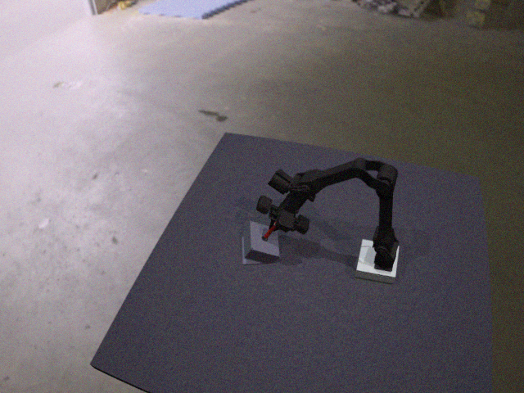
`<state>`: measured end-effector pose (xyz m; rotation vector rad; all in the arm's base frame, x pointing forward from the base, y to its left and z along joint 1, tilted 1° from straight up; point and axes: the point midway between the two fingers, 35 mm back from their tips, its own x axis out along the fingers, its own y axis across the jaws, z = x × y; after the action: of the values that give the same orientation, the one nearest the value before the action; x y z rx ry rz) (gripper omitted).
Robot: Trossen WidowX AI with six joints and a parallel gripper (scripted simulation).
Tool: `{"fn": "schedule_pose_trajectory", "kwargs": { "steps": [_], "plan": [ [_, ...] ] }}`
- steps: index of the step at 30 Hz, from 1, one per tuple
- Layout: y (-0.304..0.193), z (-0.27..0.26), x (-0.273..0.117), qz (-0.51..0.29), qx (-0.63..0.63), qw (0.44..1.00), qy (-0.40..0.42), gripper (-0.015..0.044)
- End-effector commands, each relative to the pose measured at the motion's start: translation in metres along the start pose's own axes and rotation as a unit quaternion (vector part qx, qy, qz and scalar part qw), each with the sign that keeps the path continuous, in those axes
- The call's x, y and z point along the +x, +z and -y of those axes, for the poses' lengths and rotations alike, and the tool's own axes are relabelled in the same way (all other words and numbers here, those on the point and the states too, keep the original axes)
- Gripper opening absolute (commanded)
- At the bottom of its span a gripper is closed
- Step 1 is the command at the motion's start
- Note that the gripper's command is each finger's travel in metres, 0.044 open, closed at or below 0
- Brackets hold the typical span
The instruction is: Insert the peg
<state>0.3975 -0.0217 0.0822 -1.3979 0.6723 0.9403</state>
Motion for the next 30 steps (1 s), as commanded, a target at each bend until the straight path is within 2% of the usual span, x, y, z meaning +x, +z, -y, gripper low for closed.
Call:
{"fn": "schedule_pose_trajectory", "kwargs": {
  "steps": [1,30],
  "plan": [
    [0.0,-0.001,0.003,0.001,-0.001,1.0,0.0,0.0],
    [-0.001,-0.001,0.02,0.001,-0.001,1.0,0.0,0.0]
  ]
}}
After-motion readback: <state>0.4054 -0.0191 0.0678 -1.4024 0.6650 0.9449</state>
